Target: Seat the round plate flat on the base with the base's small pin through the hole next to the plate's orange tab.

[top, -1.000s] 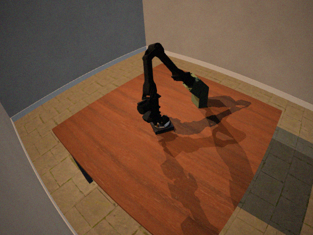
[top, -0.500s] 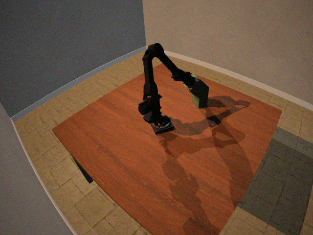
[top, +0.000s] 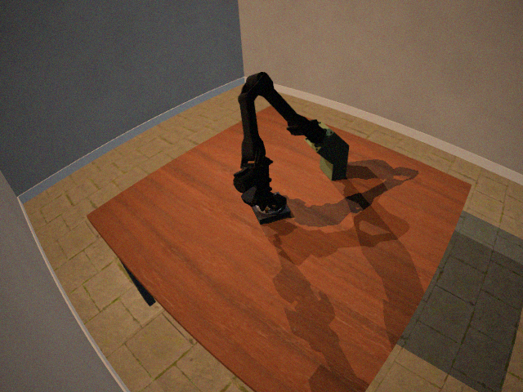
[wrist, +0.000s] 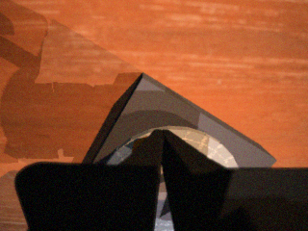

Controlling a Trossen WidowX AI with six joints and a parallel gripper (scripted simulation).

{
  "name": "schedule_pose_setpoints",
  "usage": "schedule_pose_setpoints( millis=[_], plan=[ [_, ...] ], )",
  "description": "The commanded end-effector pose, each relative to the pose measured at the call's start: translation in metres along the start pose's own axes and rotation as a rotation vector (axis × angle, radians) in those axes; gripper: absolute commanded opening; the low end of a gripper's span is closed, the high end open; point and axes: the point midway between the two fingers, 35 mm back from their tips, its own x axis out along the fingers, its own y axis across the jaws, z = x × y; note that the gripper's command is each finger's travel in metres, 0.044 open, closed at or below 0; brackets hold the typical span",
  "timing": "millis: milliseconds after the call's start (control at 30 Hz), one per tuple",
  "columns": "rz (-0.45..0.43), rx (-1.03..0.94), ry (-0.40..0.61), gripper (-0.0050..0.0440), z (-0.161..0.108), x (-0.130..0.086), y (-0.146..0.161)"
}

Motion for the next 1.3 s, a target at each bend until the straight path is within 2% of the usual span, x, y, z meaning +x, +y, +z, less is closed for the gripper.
schedule_pose_setpoints(
  millis=[0, 1267],
  plan=[
    [0.016, -0.005, 0.006, -0.0050, -0.004, 0.001, 0.009],
    [0.017, -0.006, 0.007, -0.0050, -0.017, 0.001, 0.026]
  ],
)
